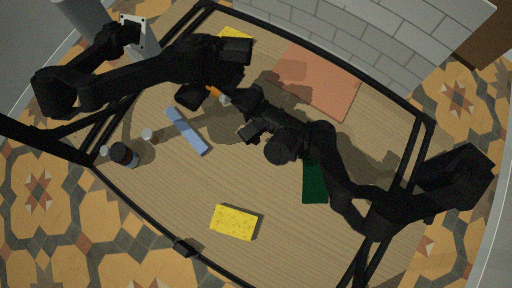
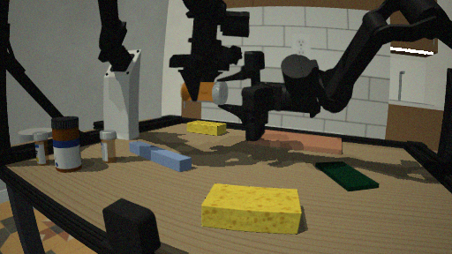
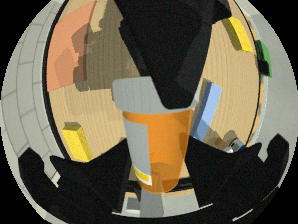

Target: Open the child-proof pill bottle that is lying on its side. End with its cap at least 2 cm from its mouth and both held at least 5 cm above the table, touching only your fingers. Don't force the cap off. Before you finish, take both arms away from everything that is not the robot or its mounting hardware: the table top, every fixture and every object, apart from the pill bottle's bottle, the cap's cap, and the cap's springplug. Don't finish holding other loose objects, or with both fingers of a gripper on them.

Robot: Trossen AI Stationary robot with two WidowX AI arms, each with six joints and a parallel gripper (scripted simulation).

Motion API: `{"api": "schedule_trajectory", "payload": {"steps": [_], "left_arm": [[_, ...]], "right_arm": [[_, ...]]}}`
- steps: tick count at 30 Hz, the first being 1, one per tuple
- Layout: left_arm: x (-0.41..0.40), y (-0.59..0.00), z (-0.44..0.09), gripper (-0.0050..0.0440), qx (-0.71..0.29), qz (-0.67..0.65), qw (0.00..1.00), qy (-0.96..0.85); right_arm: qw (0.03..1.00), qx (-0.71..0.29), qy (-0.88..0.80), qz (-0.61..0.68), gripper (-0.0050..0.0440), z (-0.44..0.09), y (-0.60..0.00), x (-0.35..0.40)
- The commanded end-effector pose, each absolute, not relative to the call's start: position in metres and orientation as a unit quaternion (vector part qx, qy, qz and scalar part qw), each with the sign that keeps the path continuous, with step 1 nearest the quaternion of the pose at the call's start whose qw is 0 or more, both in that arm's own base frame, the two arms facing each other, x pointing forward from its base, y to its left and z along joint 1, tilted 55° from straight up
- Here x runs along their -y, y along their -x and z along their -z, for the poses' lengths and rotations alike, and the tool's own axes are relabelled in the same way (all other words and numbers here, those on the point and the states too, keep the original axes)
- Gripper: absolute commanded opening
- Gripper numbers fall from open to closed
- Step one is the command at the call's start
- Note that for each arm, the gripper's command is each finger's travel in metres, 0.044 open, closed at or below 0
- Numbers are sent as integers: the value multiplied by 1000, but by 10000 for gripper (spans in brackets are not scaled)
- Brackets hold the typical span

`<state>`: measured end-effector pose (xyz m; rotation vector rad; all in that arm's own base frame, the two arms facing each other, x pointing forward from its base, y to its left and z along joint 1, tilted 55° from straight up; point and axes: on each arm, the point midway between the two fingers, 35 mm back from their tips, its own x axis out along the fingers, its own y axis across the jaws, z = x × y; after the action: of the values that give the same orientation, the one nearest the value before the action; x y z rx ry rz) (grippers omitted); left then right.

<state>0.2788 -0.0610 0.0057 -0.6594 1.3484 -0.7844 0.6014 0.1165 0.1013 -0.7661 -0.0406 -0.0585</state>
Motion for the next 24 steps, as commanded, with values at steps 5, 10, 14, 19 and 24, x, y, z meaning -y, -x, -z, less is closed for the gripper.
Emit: {"api": "schedule_trajectory", "payload": {"steps": [5,10,14,19,24], "left_arm": [[60,-287,-10,0,-582,352,672,294],[60,-287,-10,0,-582,352,672,294],[60,-287,-10,0,-582,352,672,294],[60,-287,-10,0,-582,352,672,294],[60,-287,-10,0,-582,352,672,294]], "right_arm": [[887,16,461,35,0,-103,-605,-111],[885,16,463,35,0,-103,-605,-111],[885,16,463,35,0,-103,-605,-111],[885,16,463,35,0,-103,-602,-112],[885,16,463,35,0,-102,-591,-113]]}}
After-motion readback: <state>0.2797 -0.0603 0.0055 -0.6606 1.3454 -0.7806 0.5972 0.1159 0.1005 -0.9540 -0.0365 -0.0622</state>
